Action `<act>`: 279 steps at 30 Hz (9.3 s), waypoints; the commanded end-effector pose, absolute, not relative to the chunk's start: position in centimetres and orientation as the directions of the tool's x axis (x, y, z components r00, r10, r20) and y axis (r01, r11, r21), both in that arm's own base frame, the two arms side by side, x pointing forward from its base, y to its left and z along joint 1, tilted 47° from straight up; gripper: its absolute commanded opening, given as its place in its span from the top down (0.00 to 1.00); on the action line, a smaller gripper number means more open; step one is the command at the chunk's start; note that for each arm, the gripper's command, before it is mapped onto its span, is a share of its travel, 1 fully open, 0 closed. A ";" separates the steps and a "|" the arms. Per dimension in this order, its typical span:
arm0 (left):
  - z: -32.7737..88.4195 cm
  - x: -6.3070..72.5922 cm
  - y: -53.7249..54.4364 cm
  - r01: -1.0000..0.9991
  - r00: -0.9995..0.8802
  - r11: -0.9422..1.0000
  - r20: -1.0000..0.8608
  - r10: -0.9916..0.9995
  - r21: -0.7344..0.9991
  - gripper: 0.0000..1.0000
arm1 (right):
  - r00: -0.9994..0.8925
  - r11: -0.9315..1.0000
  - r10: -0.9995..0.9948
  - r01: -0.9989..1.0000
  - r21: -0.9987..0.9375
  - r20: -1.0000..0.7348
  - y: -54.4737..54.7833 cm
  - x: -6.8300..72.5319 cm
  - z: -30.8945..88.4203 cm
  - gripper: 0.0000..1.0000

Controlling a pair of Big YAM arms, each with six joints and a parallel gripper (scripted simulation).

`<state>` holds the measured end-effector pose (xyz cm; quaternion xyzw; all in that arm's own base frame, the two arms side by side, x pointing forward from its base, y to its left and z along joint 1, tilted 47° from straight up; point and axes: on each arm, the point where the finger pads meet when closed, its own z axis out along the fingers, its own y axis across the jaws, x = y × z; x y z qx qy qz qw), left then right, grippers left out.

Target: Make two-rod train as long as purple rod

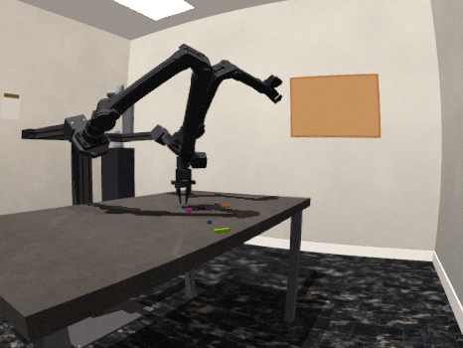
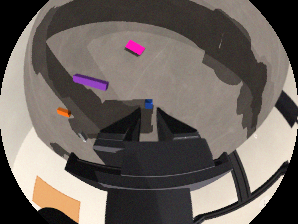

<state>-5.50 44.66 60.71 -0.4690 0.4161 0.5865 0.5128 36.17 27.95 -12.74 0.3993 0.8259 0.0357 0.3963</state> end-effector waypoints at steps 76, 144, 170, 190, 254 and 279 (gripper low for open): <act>61.4 -5.8 43.9 -0.991 -0.031 -0.131 -0.972 0.234 0.000 0.00 | -0.364 0.675 0.691 0.634 0.377 -0.624 28.2 35.9 -13.1 0.77; 61.4 -5.8 43.9 -0.991 -0.031 -0.131 -0.972 0.234 0.000 0.00 | -0.360 0.671 0.696 0.634 0.384 -0.622 28.1 36.1 -13.3 0.77; 61.4 -5.8 43.9 -0.991 -0.031 -0.131 -0.972 0.234 0.000 0.00 | -0.363 0.675 0.689 0.635 0.375 -0.627 27.3 37.8 -14.3 0.77; 61.4 -5.8 43.9 -0.991 -0.031 -0.131 -0.972 0.234 0.000 0.00 | -0.362 0.674 0.690 0.636 0.375 -0.627 27.2 37.9 -14.4 0.77; 61.4 -5.8 43.9 -0.991 -0.031 -0.131 -0.972 0.234 0.000 0.00 | -0.366 0.678 0.696 0.618 0.397 -0.618 29.8 34.0 -10.2 0.96; 61.4 -5.8 43.9 -0.991 -0.031 -0.131 -0.972 0.234 0.000 0.00 | -0.375 0.688 0.673 0.633 0.354 -0.638 30.6 31.8 -7.3 0.96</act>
